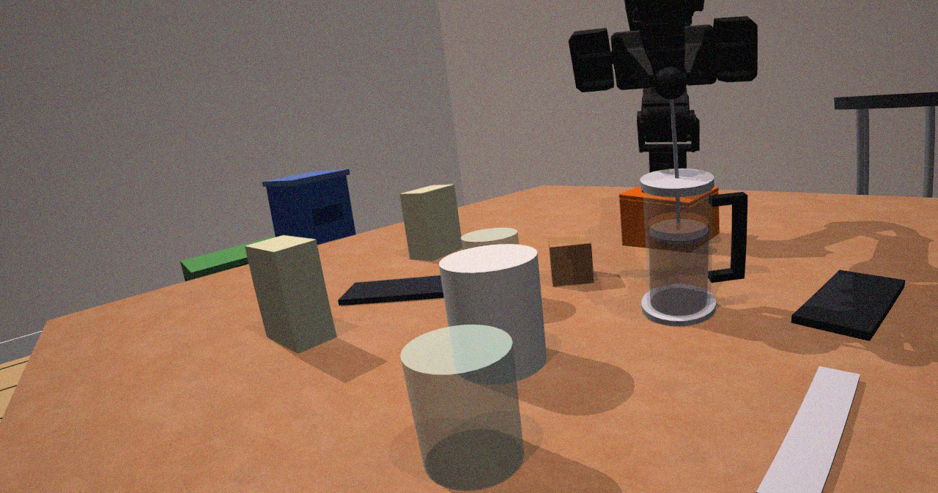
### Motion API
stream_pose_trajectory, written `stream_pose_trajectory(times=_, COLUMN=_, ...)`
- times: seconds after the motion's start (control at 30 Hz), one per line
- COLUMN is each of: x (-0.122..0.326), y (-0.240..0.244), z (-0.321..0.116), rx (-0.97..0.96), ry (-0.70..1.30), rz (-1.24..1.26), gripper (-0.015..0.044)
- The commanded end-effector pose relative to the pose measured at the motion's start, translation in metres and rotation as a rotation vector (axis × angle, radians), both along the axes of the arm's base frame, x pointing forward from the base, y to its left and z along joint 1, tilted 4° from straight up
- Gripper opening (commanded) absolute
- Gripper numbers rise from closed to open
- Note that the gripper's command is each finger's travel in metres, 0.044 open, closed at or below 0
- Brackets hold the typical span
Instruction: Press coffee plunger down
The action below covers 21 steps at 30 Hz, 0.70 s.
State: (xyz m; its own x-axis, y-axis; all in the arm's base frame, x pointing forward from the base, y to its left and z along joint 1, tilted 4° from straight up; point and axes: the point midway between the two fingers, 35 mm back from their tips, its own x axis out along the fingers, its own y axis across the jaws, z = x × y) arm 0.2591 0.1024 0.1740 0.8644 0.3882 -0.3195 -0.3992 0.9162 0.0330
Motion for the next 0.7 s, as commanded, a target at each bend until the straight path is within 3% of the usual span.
stream_pose_trajectory(times=0.0, x=-0.005, y=-0.001, z=-0.049, rx=-0.037, ry=0.126, rz=-0.003, gripper=0.0113)
stream_pose_trajectory(times=0.67, x=0.009, y=0.007, z=-0.057, rx=-0.036, ry=0.125, rz=-0.003, gripper=0.0113)
